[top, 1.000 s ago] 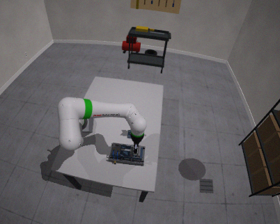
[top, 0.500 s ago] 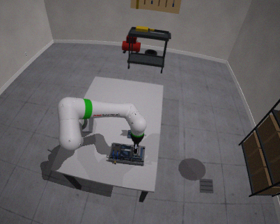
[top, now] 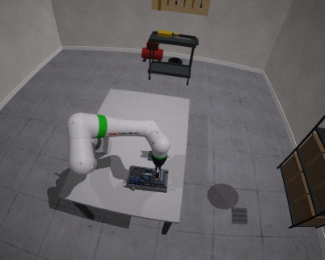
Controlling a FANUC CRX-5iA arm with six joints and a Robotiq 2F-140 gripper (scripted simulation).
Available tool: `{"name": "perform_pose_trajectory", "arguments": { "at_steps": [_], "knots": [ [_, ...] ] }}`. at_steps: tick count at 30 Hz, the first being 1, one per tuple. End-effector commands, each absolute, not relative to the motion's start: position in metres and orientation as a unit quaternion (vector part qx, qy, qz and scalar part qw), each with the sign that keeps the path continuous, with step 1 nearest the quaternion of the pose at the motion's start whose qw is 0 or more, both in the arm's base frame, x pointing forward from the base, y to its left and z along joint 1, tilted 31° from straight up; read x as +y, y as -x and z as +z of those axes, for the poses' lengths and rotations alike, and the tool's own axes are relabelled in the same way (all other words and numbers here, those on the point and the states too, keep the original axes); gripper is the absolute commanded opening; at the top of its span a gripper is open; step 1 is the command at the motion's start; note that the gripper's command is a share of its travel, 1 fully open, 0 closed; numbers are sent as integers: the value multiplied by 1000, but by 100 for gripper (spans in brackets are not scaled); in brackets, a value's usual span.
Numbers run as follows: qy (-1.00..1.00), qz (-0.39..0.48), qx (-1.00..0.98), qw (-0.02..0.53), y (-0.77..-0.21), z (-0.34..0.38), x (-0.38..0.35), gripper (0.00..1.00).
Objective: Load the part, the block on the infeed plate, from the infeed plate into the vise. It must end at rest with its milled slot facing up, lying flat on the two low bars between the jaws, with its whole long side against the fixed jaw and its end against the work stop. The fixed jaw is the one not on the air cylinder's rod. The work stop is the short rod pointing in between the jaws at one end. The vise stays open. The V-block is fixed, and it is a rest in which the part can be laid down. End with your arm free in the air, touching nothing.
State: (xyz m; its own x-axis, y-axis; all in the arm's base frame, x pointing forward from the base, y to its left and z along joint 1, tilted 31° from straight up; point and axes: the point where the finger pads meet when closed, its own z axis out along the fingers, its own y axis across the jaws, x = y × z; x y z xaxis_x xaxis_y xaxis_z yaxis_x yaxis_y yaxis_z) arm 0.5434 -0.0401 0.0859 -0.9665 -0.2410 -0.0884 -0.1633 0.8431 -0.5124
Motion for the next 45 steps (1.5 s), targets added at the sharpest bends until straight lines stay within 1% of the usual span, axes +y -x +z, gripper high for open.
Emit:
{"name": "perform_pose_trajectory", "arguments": {
  "at_steps": [1, 45],
  "knots": [
    [106, -259, 957, 75, -544, 86, -40, 0],
    [106, -259, 957, 75, -546, 76, -46, 0]
  ]
}}
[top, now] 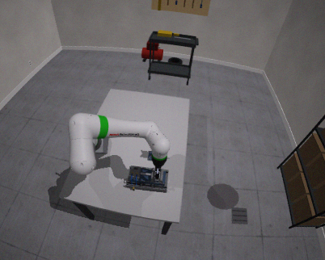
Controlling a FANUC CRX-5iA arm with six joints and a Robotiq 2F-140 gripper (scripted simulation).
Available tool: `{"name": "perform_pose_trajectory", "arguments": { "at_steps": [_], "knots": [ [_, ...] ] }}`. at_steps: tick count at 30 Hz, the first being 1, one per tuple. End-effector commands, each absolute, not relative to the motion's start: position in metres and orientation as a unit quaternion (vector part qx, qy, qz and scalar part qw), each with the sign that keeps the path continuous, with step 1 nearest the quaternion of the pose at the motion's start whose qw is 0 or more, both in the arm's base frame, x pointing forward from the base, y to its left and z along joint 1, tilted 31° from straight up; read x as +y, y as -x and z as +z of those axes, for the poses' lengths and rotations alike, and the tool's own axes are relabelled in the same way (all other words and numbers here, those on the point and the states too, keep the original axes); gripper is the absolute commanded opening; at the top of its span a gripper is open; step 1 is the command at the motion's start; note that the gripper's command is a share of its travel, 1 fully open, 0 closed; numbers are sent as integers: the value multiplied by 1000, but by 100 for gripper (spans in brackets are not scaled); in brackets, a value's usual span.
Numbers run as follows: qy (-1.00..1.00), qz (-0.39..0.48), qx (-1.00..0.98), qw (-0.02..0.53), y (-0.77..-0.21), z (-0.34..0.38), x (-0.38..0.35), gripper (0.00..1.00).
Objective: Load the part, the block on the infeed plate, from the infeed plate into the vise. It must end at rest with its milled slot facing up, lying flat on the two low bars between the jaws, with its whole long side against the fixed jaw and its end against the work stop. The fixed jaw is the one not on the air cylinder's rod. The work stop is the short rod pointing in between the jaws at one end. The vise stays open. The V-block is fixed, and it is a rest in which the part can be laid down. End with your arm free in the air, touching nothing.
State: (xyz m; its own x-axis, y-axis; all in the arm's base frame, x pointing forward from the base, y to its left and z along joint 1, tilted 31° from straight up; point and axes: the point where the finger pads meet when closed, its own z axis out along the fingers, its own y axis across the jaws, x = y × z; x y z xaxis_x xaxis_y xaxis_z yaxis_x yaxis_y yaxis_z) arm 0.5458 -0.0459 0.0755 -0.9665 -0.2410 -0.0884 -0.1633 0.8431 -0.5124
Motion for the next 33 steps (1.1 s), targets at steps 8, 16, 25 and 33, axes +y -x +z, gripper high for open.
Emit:
{"name": "perform_pose_trajectory", "arguments": {
  "at_steps": [8, 16, 25, 33],
  "knots": [
    [106, -259, 957, 75, -546, 73, -47, 0],
    [106, -259, 957, 75, -547, 71, -48, 0],
    [106, -259, 957, 75, -547, 70, -49, 0],
    [106, -259, 957, 75, -547, 70, -49, 0]
  ]
}}
